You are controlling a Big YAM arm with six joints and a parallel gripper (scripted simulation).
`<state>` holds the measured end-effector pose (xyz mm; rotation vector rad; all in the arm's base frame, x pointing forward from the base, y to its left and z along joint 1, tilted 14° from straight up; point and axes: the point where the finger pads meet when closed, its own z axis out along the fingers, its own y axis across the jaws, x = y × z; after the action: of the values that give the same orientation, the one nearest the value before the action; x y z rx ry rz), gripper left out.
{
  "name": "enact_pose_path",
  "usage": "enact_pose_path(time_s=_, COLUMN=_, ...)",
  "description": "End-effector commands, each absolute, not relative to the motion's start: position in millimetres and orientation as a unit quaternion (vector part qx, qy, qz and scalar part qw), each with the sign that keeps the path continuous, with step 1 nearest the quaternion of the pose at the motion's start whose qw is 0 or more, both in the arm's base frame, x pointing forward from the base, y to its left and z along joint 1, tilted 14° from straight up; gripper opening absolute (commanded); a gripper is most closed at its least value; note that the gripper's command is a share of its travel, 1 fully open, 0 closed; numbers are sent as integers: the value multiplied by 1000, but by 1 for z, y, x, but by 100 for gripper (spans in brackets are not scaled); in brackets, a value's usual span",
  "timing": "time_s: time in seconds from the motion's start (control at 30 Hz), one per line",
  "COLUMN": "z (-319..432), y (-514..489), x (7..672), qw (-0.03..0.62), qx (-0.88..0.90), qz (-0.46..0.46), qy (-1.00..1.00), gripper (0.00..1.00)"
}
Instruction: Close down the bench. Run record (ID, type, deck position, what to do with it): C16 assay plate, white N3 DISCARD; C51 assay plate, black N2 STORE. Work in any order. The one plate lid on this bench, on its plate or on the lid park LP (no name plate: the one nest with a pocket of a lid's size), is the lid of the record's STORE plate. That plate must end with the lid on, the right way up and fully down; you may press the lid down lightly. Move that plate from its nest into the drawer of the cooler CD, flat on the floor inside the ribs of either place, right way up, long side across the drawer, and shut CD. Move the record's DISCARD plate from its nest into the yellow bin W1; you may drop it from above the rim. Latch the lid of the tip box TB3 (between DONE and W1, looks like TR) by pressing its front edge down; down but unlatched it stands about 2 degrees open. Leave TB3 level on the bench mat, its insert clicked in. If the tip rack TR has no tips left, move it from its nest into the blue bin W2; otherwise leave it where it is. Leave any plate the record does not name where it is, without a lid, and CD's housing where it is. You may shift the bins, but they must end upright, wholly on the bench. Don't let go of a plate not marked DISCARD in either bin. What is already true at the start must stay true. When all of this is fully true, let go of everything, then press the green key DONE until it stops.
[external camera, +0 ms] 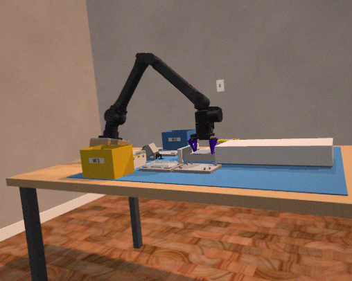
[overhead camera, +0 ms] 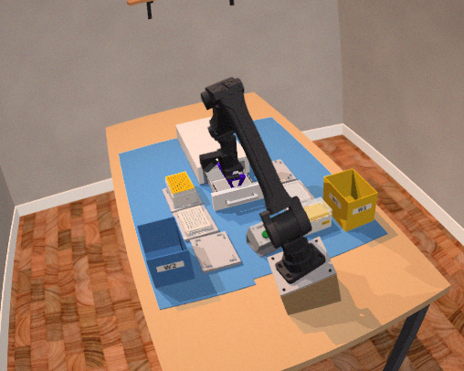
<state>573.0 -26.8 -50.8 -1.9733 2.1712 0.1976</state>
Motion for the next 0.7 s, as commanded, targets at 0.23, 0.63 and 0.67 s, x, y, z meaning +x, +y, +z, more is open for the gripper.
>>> enact_pose_path(time_s=0.23, z=-34, y=-32, x=589, qw=115, qx=-667, qz=51, qy=734, gripper=0)
enact_pose_path(time_s=0.63, z=-32, y=-36, x=598, qw=121, qx=-666, qz=43, qy=735, gripper=0)
enact_pose_path(time_s=0.67, z=-34, y=-35, x=598, qw=120, qx=-666, qz=44, qy=735, gripper=0)
